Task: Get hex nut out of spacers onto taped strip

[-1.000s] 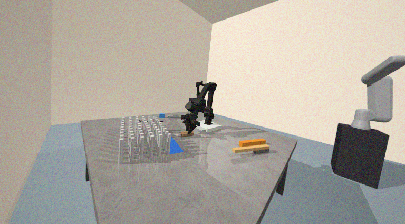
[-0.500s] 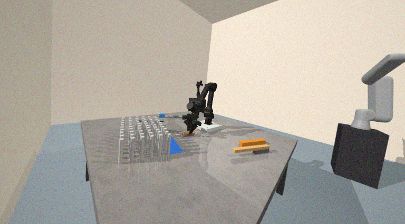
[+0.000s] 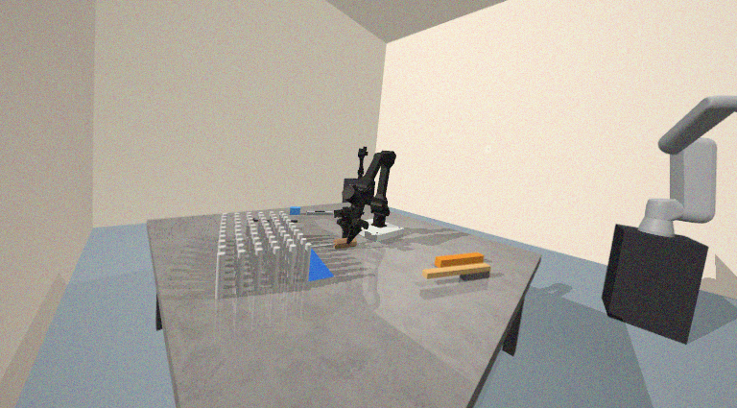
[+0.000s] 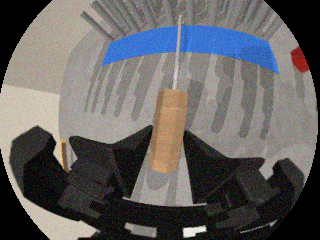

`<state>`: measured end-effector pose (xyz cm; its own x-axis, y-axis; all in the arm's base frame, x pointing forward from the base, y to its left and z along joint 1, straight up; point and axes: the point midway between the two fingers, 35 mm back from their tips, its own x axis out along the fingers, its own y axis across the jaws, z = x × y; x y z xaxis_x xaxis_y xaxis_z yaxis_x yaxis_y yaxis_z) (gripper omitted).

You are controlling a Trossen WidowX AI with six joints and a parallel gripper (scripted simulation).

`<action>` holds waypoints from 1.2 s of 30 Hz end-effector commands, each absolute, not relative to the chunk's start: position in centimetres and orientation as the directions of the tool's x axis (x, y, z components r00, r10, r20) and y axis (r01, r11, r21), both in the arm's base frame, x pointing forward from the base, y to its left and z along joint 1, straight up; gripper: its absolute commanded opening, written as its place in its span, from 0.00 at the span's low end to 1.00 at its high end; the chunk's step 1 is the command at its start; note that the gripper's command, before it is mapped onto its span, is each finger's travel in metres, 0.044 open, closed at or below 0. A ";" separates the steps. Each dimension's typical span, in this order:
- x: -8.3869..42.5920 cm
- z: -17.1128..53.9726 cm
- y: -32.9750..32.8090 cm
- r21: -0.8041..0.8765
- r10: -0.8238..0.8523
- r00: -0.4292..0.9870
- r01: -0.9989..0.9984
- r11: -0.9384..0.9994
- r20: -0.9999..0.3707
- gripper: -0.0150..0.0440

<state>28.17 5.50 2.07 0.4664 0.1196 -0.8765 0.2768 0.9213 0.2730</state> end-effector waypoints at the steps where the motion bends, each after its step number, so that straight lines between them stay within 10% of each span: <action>1: 27.8 2.1 5.6 0.274 0.118 0.467 0.281 0.920 -0.876 0.25; 36: 26.9 3.0 5.9 0.274 0.118 0.466 0.281 0.920 -0.877 0.25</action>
<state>26.53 5.88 2.38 0.4541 0.1176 -0.8831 0.2806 0.9219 0.2671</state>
